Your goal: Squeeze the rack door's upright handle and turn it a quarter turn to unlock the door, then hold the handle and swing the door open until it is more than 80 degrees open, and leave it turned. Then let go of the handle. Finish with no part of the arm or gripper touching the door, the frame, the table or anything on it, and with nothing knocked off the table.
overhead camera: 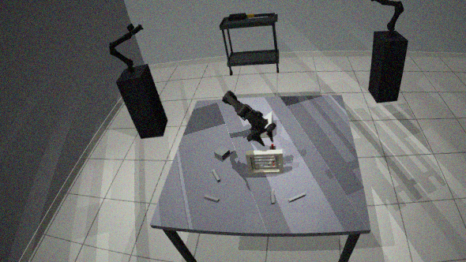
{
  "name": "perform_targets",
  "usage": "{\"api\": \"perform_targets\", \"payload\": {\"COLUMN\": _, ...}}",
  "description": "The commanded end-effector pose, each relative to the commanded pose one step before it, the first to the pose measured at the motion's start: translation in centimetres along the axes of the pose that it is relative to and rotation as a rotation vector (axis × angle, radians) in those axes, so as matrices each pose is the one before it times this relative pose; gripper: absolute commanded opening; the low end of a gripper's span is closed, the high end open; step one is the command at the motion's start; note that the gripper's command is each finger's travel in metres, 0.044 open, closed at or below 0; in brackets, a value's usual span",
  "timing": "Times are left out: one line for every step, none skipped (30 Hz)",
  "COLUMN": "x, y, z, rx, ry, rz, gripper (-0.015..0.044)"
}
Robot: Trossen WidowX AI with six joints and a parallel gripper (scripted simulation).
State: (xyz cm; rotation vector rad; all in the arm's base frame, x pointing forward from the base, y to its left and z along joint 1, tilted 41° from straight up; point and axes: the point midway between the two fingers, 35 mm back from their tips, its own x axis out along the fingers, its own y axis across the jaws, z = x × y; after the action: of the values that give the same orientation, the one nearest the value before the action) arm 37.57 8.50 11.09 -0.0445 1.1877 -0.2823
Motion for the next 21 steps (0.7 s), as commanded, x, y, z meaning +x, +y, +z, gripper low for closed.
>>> {"api": "perform_targets", "payload": {"x": 0.467, "y": 0.402, "z": -0.604, "rx": -0.0079, "ry": 0.05587, "rz": -0.0608, "gripper": 0.0289}}
{"api": "perform_targets", "payload": {"x": 0.134, "y": 0.101, "z": -0.178, "rx": -0.0032, "ry": 0.01523, "rz": -0.0164, "gripper": 0.0289}}
{"api": "perform_targets", "payload": {"x": 0.129, "y": 0.1, "z": -0.175, "rx": -0.0034, "ry": 0.01486, "rz": -0.01664, "gripper": 0.0289}}
{"api": "perform_targets", "payload": {"x": 0.123, "y": 0.1, "z": -0.172, "rx": -0.0036, "ry": 0.01449, "rz": -0.01688, "gripper": 0.0289}}
{"api": "perform_targets", "payload": {"x": 0.118, "y": 0.099, "z": -0.169, "rx": -0.0037, "ry": 0.01412, "rz": -0.01711, "gripper": 0.0289}}
{"api": "perform_targets", "payload": {"x": 0.112, "y": 0.098, "z": -0.166, "rx": -0.0039, "ry": 0.01374, "rz": -0.01733, "gripper": 0.0289}}
{"api": "perform_targets", "payload": {"x": 0.107, "y": 0.097, "z": -0.163, "rx": -0.0041, "ry": 0.01336, "rz": -0.01754, "gripper": 0.0289}}
{"api": "perform_targets", "payload": {"x": 0.101, "y": 0.096, "z": -0.159, "rx": -0.0042, "ry": 0.01298, "rz": -0.01775, "gripper": 0.0289}}
{"api": "perform_targets", "payload": {"x": 0.095, "y": 0.095, "z": -0.156, "rx": -0.0044, "ry": 0.01259, "rz": -0.01796, "gripper": 0.0289}}
{"api": "perform_targets", "payload": {"x": 0.09, "y": 0.094, "z": -0.153, "rx": -0.0045, "ry": 0.0122, "rz": -0.01815, "gripper": 0.0289}}
{"api": "perform_targets", "payload": {"x": 0.076, "y": 0.08, "z": -0.144, "rx": -0.0044, "ry": 0.01163, "rz": -0.01839, "gripper": 0.0289}}
{"api": "perform_targets", "payload": {"x": 0.071, "y": 0.08, "z": -0.141, "rx": -0.0045, "ry": 0.01126, "rz": -0.0186, "gripper": 0.0289}}
{"api": "perform_targets", "payload": {"x": 0.065, "y": 0.079, "z": -0.138, "rx": -0.0047, "ry": 0.01086, "rz": -0.01877, "gripper": 0.0289}}
{"api": "perform_targets", "payload": {"x": 0.06, "y": 0.078, "z": -0.134, "rx": -0.0048, "ry": 0.01047, "rz": -0.01894, "gripper": 0.0289}}
{"api": "perform_targets", "payload": {"x": 0.054, "y": 0.077, "z": -0.131, "rx": -0.0049, "ry": 0.01007, "rz": -0.01909, "gripper": 0.0289}}
{"api": "perform_targets", "payload": {"x": 0.048, "y": 0.076, "z": -0.128, "rx": -0.005, "ry": 0.00967, "rz": -0.01924, "gripper": 0.0289}}
{"api": "perform_targets", "payload": {"x": 0.043, "y": 0.075, "z": -0.124, "rx": -0.0052, "ry": 0.00927, "rz": -0.01939, "gripper": 0.0289}}
{"api": "perform_targets", "payload": {"x": 0.037, "y": 0.074, "z": -0.121, "rx": -0.0053, "ry": 0.00887, "rz": -0.01952, "gripper": 0.0289}}
{"api": "perform_targets", "payload": {"x": 0.031, "y": 0.072, "z": -0.118, "rx": -0.0054, "ry": 0.00847, "rz": -0.01966, "gripper": 0.0289}}
{"api": "perform_targets", "payload": {"x": 0.026, "y": 0.071, "z": -0.114, "rx": -0.0055, "ry": 0.00807, "rz": -0.01978, "gripper": 0.0289}}
{"api": "perform_targets", "payload": {"x": 0.02, "y": 0.07, "z": -0.111, "rx": -0.0056, "ry": 0.00766, "rz": -0.01987, "gripper": 0.0289}}
